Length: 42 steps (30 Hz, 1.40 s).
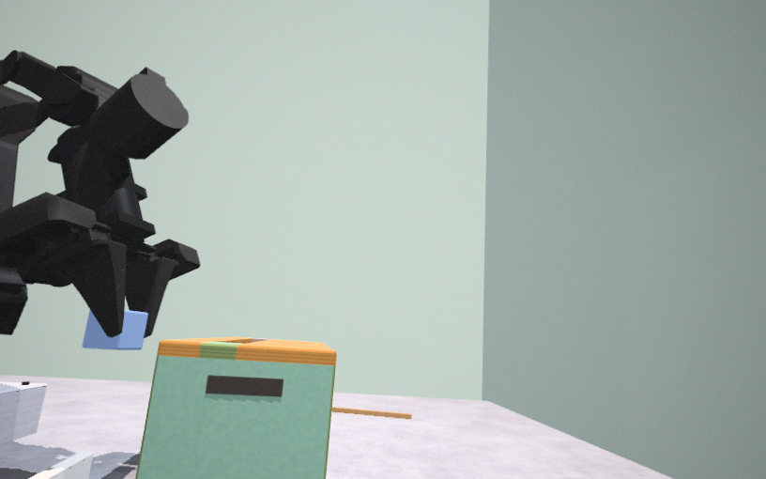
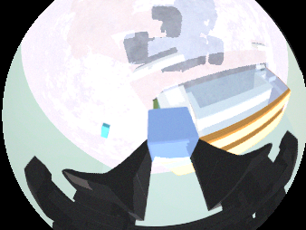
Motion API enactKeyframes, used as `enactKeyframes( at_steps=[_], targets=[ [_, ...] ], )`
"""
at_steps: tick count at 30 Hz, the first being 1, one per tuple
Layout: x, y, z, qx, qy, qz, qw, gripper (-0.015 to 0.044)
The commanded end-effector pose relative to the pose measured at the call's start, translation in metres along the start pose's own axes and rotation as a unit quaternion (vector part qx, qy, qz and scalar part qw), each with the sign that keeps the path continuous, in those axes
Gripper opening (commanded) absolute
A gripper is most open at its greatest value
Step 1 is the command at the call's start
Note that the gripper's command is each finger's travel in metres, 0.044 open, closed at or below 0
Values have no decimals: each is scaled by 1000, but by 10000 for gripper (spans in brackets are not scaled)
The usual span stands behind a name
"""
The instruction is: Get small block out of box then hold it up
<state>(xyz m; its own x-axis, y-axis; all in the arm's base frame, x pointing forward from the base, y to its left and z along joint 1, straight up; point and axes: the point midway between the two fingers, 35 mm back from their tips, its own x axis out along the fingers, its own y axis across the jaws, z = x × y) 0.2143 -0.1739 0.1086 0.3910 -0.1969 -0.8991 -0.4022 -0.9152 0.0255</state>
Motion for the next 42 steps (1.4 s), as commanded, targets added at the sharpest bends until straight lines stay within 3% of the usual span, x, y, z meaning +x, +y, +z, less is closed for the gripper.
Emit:
enactKeyframes(
  at_steps=[1, 8, 42],
  targets=[
    [-18, -4, -3, 44, 14, 21, 999, 0],
    [-43, -11, -5, 110, 36, 44, 992, 0],
    [-43, -11, -5, 110, 36, 44, 992, 0]
  ],
)
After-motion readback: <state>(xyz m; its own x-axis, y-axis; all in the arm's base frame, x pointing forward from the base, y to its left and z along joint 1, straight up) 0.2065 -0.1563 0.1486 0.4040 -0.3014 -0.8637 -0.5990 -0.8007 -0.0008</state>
